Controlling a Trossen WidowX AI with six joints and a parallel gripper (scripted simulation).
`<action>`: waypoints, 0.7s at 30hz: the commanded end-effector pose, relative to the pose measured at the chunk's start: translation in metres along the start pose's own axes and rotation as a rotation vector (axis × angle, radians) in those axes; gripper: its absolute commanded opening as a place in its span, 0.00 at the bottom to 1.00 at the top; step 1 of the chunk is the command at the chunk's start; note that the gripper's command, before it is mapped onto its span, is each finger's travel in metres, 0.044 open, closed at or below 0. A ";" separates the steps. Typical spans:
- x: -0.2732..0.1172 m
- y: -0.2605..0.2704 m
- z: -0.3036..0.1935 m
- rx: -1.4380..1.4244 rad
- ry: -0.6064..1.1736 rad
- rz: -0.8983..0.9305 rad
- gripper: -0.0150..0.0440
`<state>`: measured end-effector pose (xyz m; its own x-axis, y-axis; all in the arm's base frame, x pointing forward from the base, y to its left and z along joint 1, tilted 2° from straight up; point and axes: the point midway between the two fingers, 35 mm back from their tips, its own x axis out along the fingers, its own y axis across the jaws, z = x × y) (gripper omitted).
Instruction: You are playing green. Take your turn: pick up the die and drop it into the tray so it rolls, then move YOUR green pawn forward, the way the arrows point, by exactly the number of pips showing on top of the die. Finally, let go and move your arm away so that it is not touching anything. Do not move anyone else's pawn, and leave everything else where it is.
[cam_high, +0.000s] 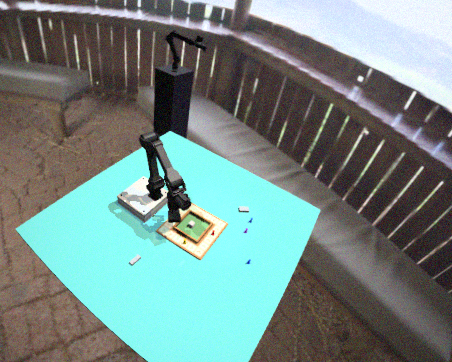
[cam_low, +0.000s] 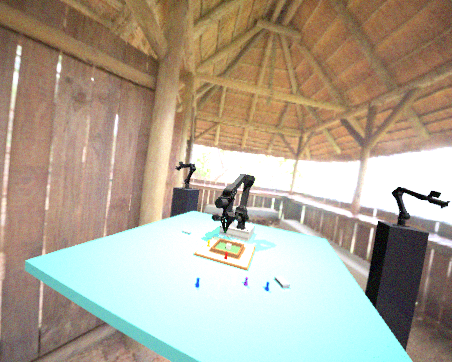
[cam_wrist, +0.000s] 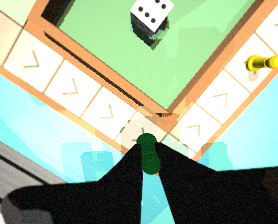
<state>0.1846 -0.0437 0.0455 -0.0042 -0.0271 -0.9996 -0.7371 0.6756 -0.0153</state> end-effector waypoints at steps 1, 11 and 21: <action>0.007 0.002 -0.015 -0.003 0.004 -0.002 0.25; 0.030 0.002 -0.020 -0.003 0.005 -0.002 0.25; 0.047 0.002 -0.021 -0.003 0.005 -0.002 0.25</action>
<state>0.1694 -0.0584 0.0019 -0.0027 -0.0306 -0.9995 -0.7362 0.6765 -0.0187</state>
